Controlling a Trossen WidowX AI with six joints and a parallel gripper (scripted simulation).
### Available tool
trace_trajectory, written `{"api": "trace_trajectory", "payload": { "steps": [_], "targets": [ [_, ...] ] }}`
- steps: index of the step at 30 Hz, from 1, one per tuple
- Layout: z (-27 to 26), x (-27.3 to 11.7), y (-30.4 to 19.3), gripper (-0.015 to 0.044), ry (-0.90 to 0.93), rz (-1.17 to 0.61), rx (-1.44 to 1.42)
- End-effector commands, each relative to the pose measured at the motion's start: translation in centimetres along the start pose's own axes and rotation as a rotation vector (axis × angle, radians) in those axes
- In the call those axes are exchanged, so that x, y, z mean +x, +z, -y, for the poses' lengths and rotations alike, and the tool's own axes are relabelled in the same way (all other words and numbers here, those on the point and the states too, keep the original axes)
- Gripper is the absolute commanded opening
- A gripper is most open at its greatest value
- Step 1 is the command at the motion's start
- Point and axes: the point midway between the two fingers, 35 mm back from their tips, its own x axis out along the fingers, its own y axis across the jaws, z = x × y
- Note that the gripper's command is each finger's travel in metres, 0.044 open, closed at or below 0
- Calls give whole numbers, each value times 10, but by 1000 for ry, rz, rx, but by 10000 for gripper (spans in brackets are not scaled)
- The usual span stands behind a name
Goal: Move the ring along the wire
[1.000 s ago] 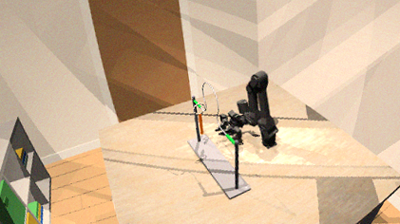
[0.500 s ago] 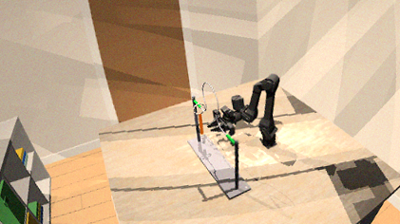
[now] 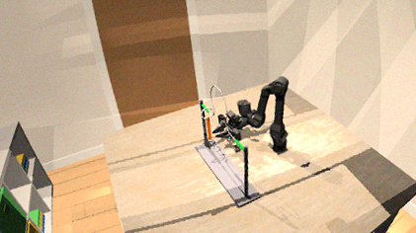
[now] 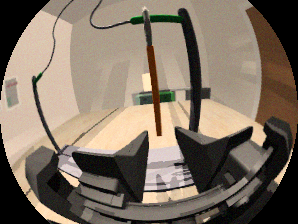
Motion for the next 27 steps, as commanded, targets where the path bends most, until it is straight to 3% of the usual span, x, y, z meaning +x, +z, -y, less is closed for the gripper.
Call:
{"api": "trace_trajectory", "payload": {
  "steps": [1, 27],
  "targets": [
    [3, 6, 0, 160, -3, 0, 6],
    [0, 46, 1, 160, -3, 4, 6]
  ]
}}
